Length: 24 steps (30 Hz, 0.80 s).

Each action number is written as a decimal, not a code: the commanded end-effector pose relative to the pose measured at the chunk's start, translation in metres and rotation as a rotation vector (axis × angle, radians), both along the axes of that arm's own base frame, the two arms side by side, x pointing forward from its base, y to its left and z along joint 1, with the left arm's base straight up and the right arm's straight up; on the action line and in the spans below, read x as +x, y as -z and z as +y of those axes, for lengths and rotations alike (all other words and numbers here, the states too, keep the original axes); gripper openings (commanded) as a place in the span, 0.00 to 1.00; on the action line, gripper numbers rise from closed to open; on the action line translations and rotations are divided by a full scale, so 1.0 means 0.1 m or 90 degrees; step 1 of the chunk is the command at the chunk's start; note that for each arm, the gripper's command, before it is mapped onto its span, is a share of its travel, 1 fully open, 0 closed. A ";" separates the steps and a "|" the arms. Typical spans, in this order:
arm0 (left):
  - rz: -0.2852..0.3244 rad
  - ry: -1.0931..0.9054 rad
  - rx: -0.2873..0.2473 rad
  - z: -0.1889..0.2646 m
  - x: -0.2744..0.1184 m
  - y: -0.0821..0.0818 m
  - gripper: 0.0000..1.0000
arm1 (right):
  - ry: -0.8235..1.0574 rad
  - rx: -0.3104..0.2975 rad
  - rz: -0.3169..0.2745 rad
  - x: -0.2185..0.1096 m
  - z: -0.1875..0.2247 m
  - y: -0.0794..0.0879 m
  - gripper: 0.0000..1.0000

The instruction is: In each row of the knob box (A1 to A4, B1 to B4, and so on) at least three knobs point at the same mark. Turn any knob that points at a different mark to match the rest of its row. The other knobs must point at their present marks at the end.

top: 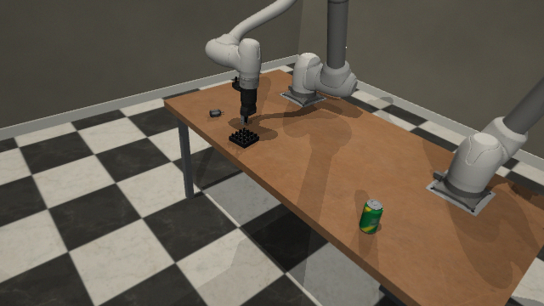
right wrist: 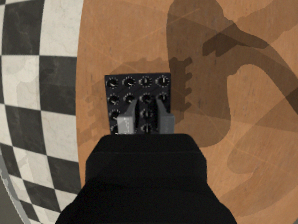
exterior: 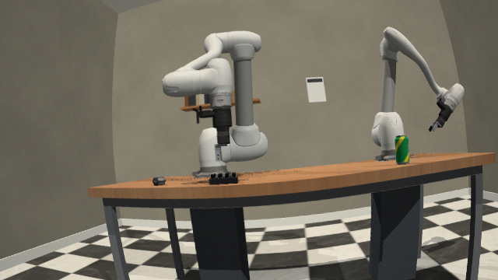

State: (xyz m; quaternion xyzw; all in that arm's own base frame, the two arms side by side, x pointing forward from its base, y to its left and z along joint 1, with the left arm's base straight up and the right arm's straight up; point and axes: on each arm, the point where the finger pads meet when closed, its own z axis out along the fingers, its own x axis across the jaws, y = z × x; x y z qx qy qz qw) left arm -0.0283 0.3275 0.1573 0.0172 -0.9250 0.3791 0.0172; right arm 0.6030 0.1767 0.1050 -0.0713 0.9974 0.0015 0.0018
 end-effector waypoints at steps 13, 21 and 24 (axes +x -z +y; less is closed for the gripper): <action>-0.005 -0.001 -0.005 -0.04 0.01 -0.02 1.00 | 0.016 -0.004 0.000 0.02 0.00 0.06 0.46; -0.005 -0.001 -0.005 -0.04 0.01 -0.02 1.00 | 0.017 -0.004 0.002 -0.01 -0.01 0.19 0.46; -0.005 -0.001 -0.005 -0.04 0.01 -0.02 1.00 | 0.017 -0.004 0.002 -0.01 -0.01 0.24 0.46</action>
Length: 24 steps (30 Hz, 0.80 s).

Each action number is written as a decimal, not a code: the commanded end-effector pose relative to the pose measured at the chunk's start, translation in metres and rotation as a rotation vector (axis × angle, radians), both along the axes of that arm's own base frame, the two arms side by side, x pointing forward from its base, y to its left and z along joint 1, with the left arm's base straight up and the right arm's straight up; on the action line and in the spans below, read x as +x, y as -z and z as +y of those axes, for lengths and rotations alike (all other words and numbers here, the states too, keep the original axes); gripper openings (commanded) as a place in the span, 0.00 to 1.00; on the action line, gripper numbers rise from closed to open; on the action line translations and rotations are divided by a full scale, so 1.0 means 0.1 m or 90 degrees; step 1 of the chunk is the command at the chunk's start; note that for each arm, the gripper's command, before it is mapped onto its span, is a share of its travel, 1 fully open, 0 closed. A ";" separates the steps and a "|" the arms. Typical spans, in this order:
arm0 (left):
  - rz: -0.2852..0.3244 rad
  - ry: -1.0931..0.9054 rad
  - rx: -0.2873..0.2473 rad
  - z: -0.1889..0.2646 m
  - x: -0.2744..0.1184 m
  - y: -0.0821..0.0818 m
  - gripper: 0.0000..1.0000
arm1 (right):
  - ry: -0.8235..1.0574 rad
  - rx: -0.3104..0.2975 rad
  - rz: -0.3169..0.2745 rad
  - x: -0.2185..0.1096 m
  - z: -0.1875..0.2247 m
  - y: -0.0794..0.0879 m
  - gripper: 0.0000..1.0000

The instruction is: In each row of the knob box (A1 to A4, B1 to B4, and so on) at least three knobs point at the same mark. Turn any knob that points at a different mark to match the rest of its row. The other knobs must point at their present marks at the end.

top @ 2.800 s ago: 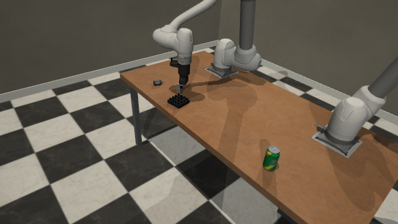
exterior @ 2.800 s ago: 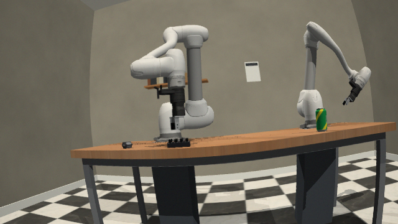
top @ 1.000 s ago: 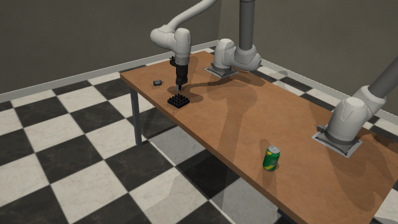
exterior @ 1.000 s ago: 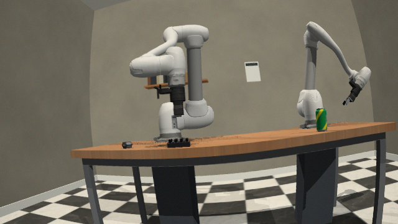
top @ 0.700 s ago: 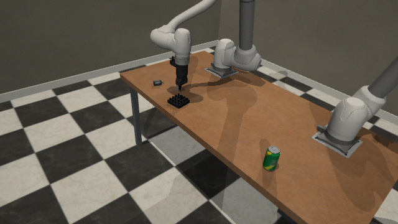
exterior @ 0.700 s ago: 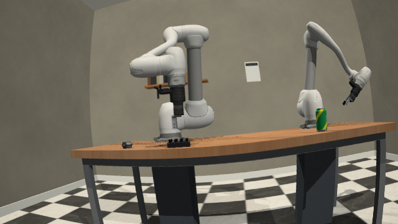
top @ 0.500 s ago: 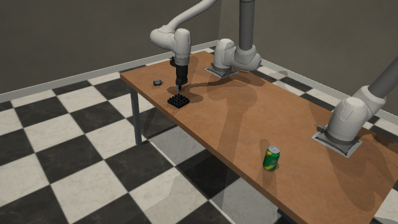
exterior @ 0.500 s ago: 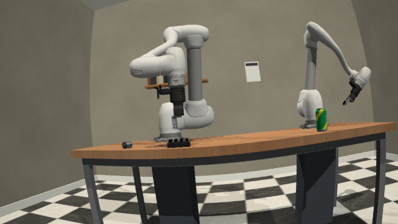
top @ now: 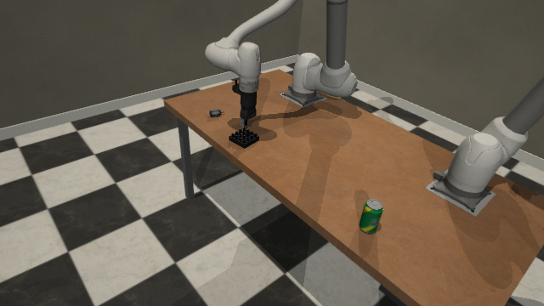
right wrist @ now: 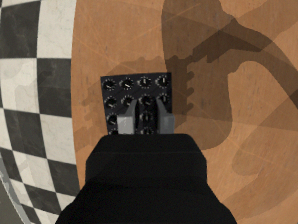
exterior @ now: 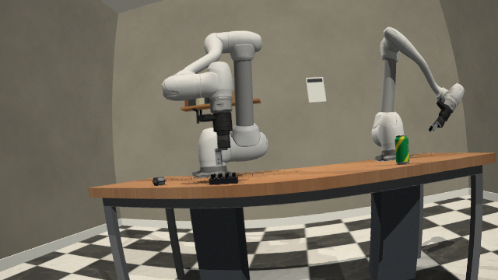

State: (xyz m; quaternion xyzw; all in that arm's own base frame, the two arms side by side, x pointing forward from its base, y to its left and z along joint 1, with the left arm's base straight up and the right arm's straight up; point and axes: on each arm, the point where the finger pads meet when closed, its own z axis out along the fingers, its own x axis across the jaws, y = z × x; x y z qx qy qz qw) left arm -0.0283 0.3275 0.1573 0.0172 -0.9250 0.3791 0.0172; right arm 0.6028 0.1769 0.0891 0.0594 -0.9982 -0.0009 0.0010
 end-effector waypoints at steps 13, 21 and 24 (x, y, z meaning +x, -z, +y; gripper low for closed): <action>-0.005 -0.001 -0.005 -0.04 0.01 -0.02 1.00 | 0.001 -0.003 -0.001 0.00 -0.01 0.23 0.46; -0.005 -0.001 -0.005 -0.04 0.01 -0.02 1.00 | 0.001 -0.003 -0.002 0.00 0.00 0.28 0.46; -0.005 -0.001 -0.005 -0.04 0.01 -0.02 1.00 | 0.001 -0.003 -0.002 0.01 0.00 0.29 0.46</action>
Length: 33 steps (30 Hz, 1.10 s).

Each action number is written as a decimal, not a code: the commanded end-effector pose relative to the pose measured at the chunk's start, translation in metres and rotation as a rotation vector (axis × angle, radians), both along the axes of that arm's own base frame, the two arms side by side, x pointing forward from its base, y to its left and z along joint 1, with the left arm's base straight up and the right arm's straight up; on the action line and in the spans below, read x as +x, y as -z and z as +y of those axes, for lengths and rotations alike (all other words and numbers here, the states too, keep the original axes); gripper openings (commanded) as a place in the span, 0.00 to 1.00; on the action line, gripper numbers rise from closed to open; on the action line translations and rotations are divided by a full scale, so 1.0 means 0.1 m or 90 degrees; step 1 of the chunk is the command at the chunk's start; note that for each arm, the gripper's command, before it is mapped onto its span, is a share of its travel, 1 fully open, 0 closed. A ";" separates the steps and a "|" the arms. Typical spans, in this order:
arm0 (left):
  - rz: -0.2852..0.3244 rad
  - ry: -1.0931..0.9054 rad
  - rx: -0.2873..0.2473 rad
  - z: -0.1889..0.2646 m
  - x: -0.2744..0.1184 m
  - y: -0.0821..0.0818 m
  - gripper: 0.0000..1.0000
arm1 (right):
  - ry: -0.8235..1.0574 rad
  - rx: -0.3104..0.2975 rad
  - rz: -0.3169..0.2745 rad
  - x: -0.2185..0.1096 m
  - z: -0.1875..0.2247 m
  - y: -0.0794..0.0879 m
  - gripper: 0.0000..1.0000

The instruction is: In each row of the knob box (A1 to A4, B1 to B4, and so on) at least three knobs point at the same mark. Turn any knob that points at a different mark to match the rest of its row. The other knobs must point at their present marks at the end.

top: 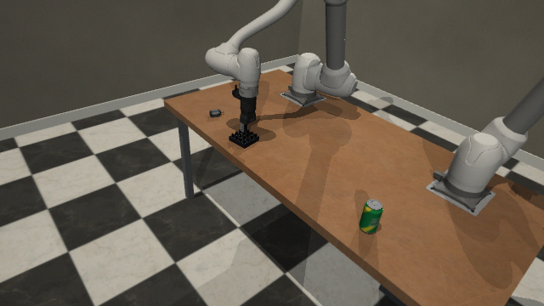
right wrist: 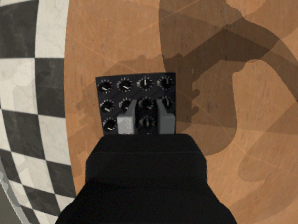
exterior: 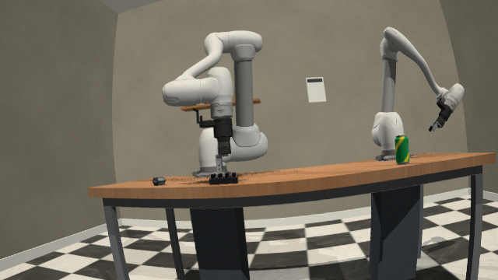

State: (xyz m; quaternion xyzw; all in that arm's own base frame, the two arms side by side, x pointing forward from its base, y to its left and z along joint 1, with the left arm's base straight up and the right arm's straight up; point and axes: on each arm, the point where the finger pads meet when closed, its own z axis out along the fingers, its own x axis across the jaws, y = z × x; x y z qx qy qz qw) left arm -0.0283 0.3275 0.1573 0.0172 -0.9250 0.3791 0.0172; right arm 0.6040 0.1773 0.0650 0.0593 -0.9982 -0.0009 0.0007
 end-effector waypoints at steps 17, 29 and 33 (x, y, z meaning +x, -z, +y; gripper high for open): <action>-0.005 -0.001 -0.005 -0.04 0.01 -0.02 1.00 | 0.001 -0.003 -0.002 0.00 -0.01 0.05 0.46; -0.005 -0.001 -0.005 -0.04 0.01 -0.02 1.00 | 0.001 -0.003 -0.001 -0.01 -0.01 0.12 0.46; -0.005 -0.001 -0.005 -0.04 0.01 -0.02 1.00 | 0.001 -0.003 -0.001 -0.01 -0.01 0.16 0.46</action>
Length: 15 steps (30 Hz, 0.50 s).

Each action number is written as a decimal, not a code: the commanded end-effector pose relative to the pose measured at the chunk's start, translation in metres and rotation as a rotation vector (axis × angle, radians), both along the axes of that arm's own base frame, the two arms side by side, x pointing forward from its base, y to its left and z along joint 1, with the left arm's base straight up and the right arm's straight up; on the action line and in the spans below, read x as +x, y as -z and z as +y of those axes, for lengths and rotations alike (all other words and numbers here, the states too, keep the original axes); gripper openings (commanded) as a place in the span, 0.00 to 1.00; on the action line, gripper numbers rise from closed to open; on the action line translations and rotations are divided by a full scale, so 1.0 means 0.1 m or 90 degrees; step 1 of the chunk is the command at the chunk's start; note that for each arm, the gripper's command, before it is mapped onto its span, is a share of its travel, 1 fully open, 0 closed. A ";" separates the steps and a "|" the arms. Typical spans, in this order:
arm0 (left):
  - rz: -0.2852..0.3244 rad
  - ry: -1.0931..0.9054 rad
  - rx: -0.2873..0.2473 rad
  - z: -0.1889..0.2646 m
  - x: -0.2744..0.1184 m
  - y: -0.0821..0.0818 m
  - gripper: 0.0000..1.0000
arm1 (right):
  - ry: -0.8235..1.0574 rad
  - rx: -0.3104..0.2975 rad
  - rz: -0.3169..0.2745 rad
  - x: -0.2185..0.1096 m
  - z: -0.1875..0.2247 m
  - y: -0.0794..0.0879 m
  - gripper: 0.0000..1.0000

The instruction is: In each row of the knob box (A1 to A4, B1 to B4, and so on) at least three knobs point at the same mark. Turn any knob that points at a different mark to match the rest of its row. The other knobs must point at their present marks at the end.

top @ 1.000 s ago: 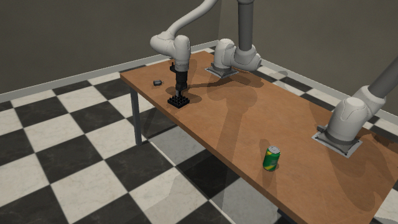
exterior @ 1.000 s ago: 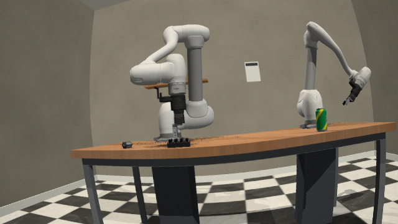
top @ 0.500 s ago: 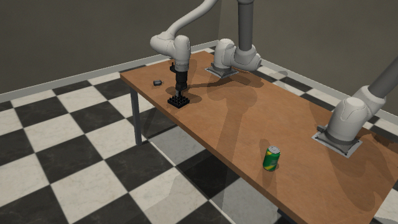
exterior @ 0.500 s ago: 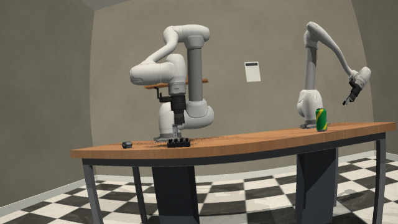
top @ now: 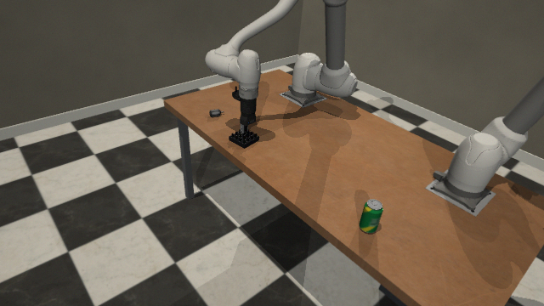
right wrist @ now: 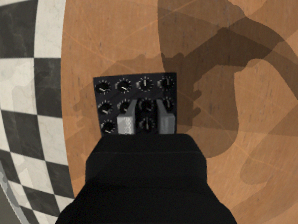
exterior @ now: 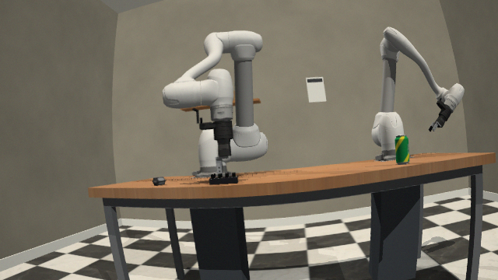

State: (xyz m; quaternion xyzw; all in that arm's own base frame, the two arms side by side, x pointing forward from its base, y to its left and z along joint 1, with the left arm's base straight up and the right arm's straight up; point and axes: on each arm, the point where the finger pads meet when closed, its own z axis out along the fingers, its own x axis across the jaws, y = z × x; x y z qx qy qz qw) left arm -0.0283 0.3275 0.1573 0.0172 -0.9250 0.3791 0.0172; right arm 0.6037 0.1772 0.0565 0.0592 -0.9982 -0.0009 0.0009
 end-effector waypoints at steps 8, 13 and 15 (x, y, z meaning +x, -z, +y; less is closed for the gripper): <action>-0.005 -0.001 -0.005 -0.04 0.01 -0.02 1.00 | 0.001 -0.003 -0.002 0.00 0.00 0.11 0.46; -0.005 -0.001 -0.005 -0.04 0.01 -0.02 1.00 | 0.001 -0.003 -0.003 0.00 0.00 0.11 0.46; -0.005 -0.001 -0.005 -0.04 0.01 -0.02 1.00 | 0.001 -0.003 -0.003 0.00 0.00 0.11 0.46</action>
